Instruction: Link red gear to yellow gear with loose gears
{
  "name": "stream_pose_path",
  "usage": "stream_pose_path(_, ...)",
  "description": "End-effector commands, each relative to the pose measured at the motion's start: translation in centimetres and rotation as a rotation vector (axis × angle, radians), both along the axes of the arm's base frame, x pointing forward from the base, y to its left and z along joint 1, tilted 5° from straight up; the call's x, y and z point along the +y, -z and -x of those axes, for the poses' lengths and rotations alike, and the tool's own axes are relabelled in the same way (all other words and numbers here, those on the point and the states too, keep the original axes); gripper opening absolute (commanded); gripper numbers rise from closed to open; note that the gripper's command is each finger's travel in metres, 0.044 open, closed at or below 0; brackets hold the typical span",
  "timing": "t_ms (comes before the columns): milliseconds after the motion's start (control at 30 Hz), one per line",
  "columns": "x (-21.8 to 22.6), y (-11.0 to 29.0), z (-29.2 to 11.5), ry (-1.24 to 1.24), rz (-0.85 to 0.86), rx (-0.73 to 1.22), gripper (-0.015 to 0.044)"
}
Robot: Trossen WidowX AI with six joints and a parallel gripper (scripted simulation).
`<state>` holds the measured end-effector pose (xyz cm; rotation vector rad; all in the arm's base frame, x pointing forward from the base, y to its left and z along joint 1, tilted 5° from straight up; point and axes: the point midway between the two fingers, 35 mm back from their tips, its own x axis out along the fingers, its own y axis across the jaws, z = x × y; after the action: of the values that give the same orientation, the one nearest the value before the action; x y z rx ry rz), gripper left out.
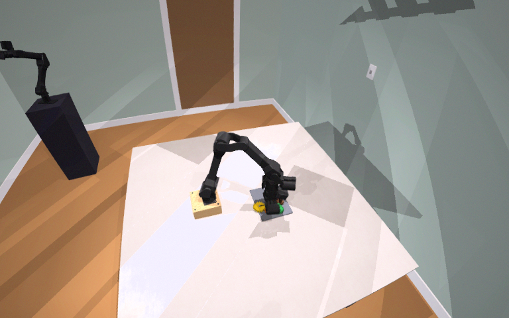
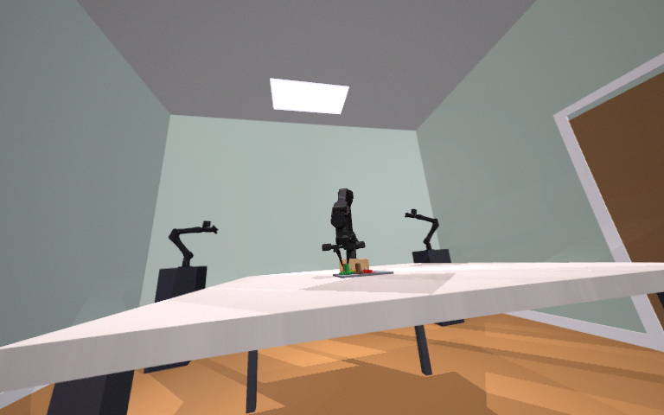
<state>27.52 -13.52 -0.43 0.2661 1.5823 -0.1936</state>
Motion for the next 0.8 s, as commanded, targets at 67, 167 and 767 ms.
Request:
stream_pose_path(67, 0.0, 0.1, 0.0, 0.047, 0.001, 0.003, 0.0079)
stream_pose_path(167, 0.0, 0.0, 0.0, -0.004, 0.0, 0.0, 0.014)
stream_pose_path(767, -0.3, -8.1, 0.0, -0.159, -0.002, -0.012, 0.0245)
